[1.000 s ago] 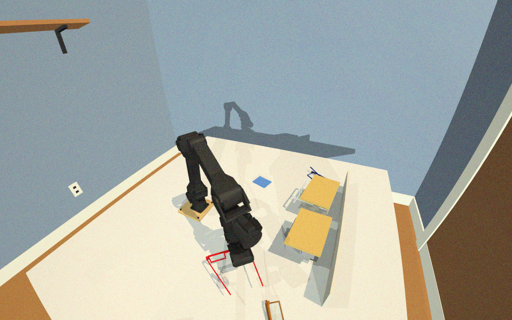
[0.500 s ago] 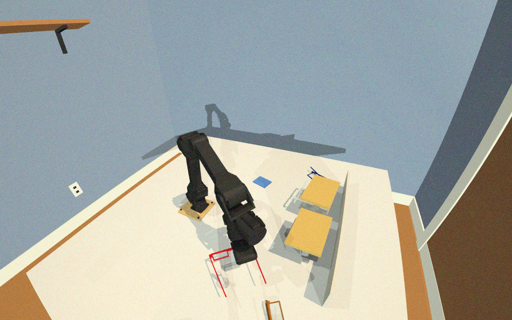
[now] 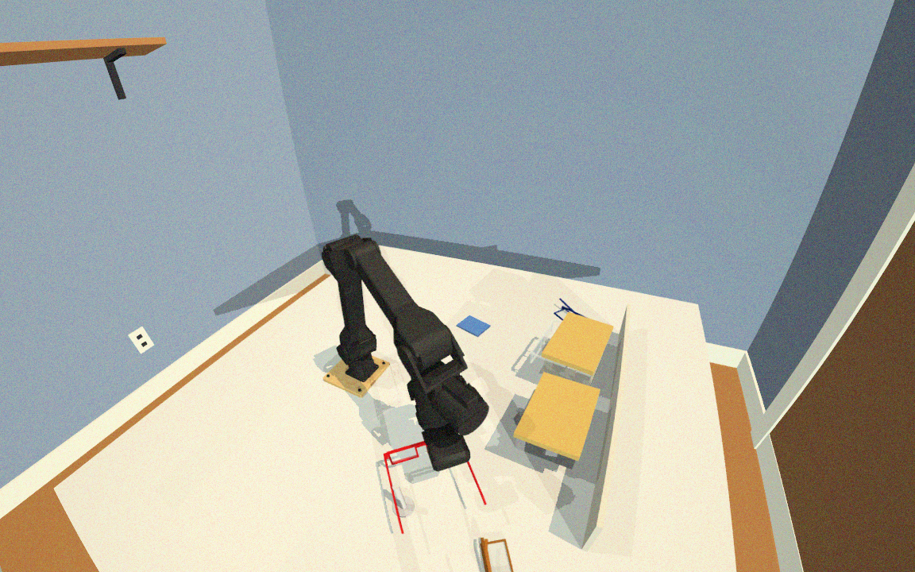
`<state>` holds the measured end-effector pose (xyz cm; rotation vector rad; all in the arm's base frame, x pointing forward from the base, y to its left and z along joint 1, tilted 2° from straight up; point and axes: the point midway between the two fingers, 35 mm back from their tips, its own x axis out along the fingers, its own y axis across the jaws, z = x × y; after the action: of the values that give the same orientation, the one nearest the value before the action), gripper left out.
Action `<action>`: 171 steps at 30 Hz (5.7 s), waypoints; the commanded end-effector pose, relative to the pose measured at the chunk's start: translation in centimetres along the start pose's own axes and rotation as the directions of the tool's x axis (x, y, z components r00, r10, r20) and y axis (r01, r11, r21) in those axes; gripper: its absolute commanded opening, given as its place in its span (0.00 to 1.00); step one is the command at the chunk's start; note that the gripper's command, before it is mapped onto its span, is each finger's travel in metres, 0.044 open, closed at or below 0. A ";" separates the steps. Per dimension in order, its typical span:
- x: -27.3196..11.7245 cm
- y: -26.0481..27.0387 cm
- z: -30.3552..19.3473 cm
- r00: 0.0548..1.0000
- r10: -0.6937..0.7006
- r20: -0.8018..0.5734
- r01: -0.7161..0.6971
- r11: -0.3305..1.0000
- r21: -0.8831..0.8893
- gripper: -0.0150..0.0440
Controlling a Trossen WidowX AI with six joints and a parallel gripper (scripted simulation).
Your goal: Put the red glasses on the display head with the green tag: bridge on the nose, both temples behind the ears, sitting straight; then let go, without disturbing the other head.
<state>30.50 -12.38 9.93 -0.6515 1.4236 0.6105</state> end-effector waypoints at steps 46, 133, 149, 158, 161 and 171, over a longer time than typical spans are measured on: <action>-6.6 0.2 -2.5 0.999 0.007 0.050 -0.002 0.996 -0.084 0.25; -13.3 4.1 -10.6 0.869 -0.206 0.449 0.486 0.522 -0.701 0.25; -11.3 5.3 -5.2 0.921 -0.056 0.387 0.338 0.612 -0.715 0.25; -10.3 6.5 -2.4 0.943 0.006 0.332 0.249 0.646 -0.721 0.25; -9.9 6.9 -1.5 0.950 0.023 0.311 0.220 0.656 -0.722 0.25; -8.9 8.7 1.3 0.969 0.063 0.237 0.132 0.682 -0.720 0.25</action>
<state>24.55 -6.34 19.01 -1.2063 0.8516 1.2092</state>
